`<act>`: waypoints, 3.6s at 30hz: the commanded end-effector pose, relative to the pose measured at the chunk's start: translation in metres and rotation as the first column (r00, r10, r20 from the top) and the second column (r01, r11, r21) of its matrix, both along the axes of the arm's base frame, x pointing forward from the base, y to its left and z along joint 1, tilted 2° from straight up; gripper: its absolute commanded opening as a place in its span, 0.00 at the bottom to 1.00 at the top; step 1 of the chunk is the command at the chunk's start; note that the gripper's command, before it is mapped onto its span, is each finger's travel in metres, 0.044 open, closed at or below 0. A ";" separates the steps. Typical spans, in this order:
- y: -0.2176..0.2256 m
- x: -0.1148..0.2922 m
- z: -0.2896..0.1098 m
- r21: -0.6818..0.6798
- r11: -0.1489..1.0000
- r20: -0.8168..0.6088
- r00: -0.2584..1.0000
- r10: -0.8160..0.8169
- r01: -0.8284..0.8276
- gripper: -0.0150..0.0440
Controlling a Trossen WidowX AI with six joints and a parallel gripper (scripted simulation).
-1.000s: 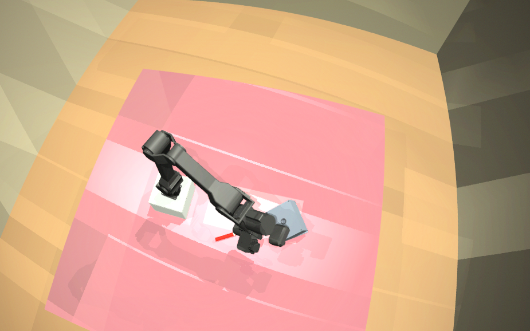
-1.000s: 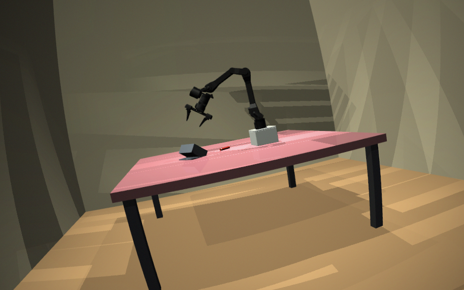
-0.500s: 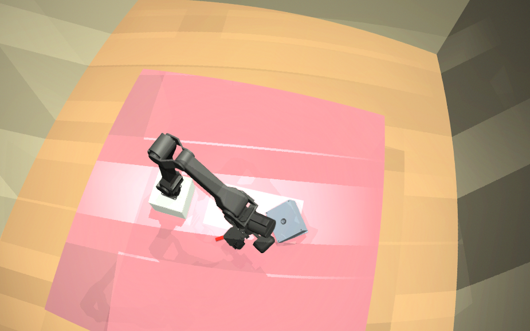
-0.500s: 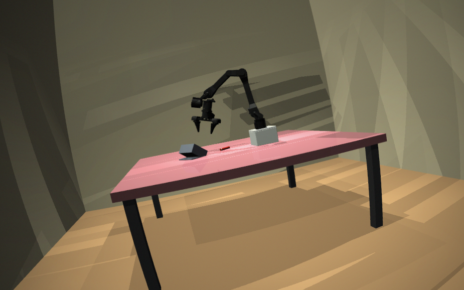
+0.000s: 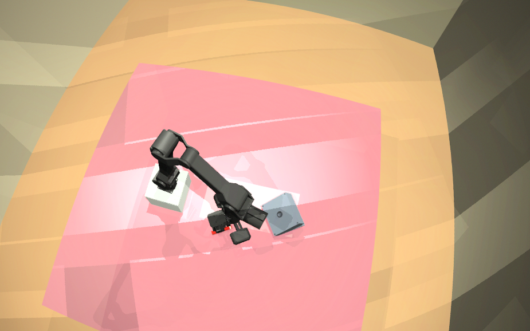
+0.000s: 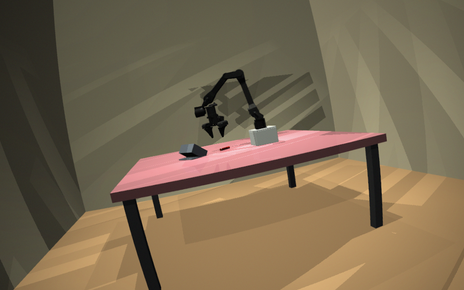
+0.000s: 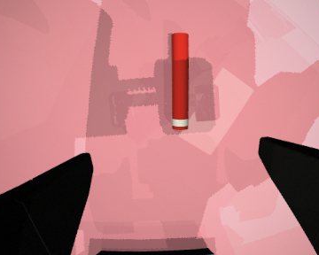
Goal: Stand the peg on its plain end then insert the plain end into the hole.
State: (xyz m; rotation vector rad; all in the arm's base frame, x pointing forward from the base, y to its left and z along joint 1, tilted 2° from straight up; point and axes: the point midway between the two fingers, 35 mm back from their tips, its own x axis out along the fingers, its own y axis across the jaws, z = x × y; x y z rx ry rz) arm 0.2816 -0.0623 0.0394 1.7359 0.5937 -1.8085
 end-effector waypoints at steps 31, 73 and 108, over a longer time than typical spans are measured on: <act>0.001 -0.008 -0.048 -0.017 0.998 -0.060 0.996 -0.064 0.063 1.00; 0.002 -0.009 -0.081 -0.017 0.998 -0.060 0.996 -0.065 0.065 0.44; -0.003 -0.016 -0.069 0.110 0.993 0.079 0.995 -0.054 0.045 0.34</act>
